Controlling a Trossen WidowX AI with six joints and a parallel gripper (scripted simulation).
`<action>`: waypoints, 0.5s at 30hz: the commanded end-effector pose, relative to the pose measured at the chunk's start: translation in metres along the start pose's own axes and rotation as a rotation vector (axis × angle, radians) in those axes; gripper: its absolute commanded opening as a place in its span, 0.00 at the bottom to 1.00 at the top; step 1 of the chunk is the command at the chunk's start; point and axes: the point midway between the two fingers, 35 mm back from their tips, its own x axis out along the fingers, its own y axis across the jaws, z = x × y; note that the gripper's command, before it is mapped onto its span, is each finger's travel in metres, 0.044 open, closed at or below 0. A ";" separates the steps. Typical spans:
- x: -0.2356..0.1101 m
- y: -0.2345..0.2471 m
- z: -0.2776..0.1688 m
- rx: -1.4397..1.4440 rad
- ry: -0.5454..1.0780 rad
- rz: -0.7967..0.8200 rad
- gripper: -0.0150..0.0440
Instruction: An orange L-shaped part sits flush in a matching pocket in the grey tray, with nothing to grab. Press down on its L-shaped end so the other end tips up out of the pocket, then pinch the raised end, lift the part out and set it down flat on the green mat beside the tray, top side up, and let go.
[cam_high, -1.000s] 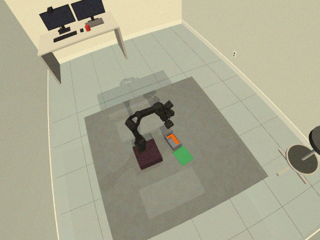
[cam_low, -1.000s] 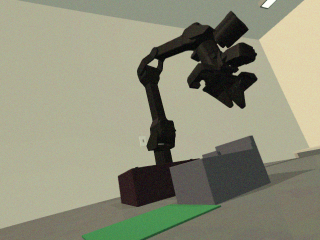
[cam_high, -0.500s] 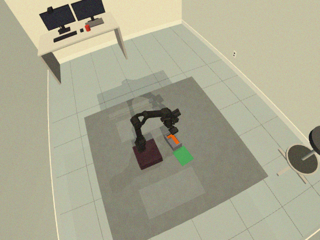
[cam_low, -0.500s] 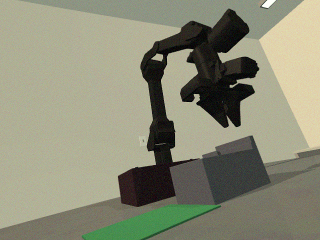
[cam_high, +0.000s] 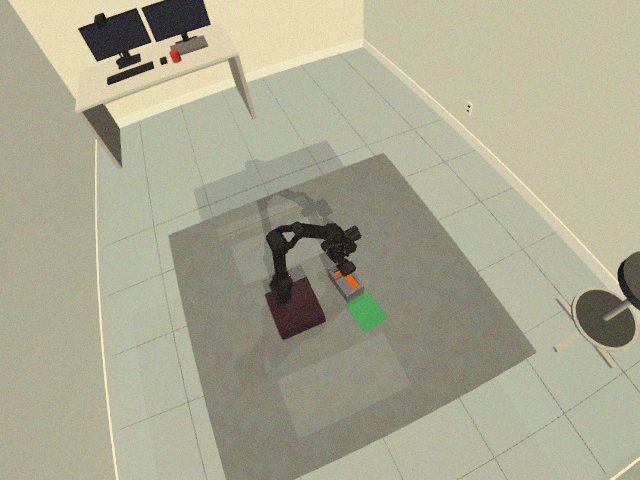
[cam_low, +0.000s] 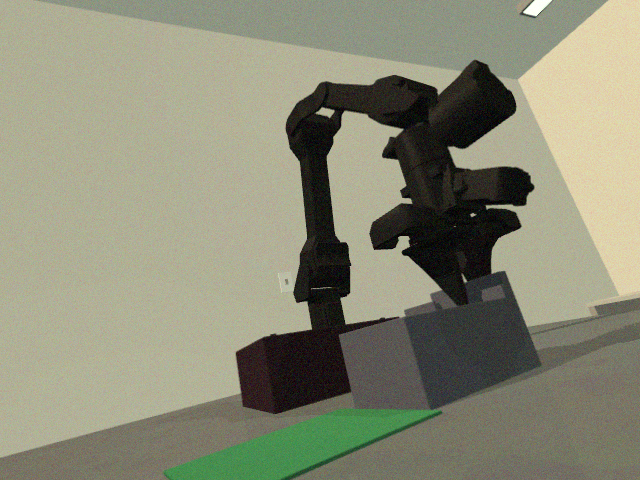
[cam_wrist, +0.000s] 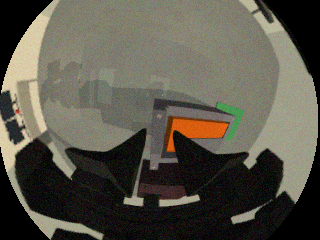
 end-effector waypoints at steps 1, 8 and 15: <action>0.009 0.001 -0.004 0.004 0.013 0.006 0.56; 0.020 0.001 -0.004 0.004 0.013 0.007 0.56; 0.031 0.001 -0.005 0.004 0.013 0.007 0.56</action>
